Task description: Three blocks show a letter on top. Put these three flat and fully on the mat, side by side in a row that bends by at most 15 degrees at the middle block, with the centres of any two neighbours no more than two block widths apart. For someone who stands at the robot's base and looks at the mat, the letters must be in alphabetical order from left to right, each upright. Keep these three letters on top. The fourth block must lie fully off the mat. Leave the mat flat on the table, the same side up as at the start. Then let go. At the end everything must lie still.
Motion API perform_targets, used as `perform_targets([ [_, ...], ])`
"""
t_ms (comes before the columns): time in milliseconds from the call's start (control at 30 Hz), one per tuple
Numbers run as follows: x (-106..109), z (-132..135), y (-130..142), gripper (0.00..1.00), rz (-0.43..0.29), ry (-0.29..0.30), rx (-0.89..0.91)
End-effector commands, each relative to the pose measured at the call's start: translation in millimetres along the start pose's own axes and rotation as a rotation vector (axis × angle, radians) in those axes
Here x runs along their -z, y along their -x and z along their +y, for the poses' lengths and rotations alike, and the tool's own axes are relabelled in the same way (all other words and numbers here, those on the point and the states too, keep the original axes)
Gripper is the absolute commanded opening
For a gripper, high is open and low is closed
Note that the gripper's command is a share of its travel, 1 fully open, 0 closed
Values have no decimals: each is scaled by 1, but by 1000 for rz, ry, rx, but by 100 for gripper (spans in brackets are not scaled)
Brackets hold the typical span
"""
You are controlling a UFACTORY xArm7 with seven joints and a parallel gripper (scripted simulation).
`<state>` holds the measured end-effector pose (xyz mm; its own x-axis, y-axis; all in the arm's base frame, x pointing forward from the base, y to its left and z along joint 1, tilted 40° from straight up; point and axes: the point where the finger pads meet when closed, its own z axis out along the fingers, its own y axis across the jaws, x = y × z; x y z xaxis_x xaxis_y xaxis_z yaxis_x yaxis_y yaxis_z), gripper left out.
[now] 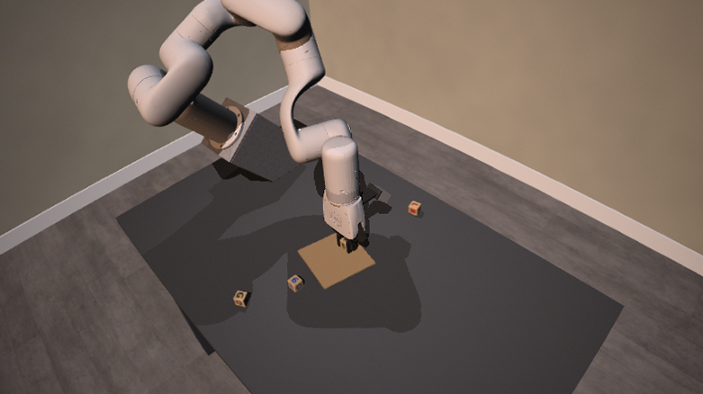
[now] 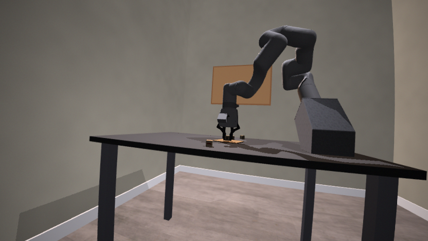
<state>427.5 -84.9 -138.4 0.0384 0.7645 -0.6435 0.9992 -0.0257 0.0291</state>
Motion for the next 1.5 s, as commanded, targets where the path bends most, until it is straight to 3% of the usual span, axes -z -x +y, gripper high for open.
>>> perform_targets([
  [0, 2, 2, -1, 21, 2, 4, 0],
  [1467, -3, 2, -1, 21, 2, 4, 0],
])
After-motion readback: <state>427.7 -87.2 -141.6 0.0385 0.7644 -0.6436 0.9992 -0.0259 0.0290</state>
